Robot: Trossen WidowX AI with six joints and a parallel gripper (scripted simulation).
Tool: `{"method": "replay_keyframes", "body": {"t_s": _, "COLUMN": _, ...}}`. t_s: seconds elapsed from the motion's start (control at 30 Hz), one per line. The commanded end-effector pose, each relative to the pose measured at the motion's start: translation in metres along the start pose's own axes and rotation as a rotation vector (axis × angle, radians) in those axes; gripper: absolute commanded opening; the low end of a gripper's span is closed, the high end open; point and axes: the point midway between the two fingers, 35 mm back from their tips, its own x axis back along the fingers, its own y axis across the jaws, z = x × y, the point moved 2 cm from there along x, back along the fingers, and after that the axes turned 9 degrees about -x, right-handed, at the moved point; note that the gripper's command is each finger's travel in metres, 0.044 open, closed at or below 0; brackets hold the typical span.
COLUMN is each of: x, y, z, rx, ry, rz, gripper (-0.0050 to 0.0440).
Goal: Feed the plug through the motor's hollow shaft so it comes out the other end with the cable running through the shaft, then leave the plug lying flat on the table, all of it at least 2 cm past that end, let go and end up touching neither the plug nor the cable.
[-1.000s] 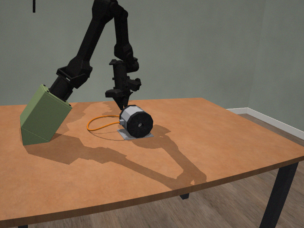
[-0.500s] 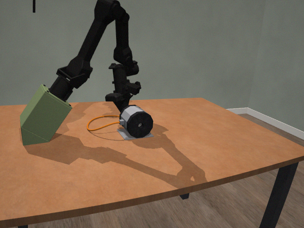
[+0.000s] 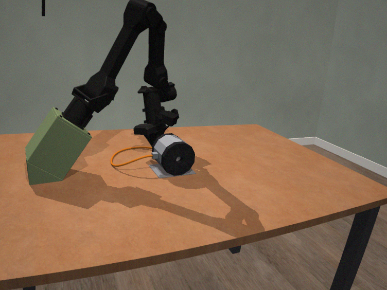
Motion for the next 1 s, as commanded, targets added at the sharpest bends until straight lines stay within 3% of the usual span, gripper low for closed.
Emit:
{"method": "replay_keyframes", "body": {"t_s": 0.0, "x": -0.0034, "y": -0.0031, "z": 0.0021, "rx": 0.007, "ry": 0.006, "rz": 0.012, "gripper": 0.016}}
{"method": "replay_keyframes", "body": {"t_s": 0.2, "x": -0.0034, "y": -0.0031, "z": 0.0021, "rx": 0.007, "ry": 0.006, "rz": 0.012, "gripper": 0.016}}
{"method": "replay_keyframes", "body": {"t_s": 0.23, "x": -0.0018, "y": -0.0019, "z": 0.0006, "rx": 0.002, "ry": 0.0, "rz": 0.006, "gripper": 0.0136}}
{"method": "replay_keyframes", "body": {"t_s": 0.97, "x": 0.0059, "y": -0.001, "z": -0.0003, "rx": 0.003, "ry": 0.001, "rz": 0.007, "gripper": 0.0}}
